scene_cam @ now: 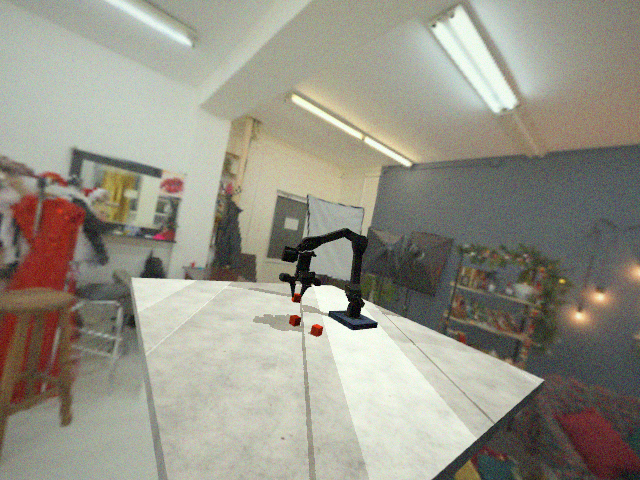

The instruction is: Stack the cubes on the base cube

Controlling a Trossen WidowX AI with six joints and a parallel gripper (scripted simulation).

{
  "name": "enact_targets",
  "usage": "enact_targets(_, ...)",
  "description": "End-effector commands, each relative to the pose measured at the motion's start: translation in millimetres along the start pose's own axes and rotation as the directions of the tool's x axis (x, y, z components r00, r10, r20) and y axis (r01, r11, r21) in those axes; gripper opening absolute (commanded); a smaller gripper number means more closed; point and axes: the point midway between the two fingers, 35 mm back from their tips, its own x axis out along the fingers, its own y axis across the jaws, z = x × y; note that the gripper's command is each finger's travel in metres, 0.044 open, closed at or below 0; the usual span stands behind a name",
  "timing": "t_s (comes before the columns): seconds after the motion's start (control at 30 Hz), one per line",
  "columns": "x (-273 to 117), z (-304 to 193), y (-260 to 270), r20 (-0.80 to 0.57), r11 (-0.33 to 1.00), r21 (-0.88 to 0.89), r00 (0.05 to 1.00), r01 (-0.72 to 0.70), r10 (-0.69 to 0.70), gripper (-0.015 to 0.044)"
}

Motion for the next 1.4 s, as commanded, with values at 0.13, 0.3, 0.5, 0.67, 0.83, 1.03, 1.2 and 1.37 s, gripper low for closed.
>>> enact_targets(0.13, -14.2, 1.0, -0.4, 0.003, 1.000, -0.010, 1.000, 0.006, -0.006, 0.0105)
enact_targets(0.3, -21.6, 1.6, 0.7, 0.004, 1.000, -0.013, 1.000, 0.004, -0.004, 0.0105)
enact_targets(0.5, -30.5, 2.3, 2.3, 0.006, 1.000, -0.017, 1.000, 0.001, 0.000, 0.0105)
enact_targets(0.67, -37.9, 3.0, 3.9, 0.008, 1.000, -0.021, 1.000, -0.002, 0.002, 0.0105)
enact_targets(0.83, -45.3, 3.6, 5.8, 0.009, 1.000, -0.024, 1.000, -0.005, 0.005, 0.0105)
enact_targets(1.03, -46.6, 7.8, 5.2, 0.010, 1.000, 0.012, 1.000, -0.006, 0.006, 0.0105)
enact_targets(1.2, -43.5, 21.4, 1.9, 0.011, 0.991, 0.137, 1.000, -0.007, 0.006, 0.0105)
enact_targets(1.37, -40.4, 35.2, -0.7, 0.013, 0.966, 0.260, 1.000, -0.008, 0.005, 0.0105)
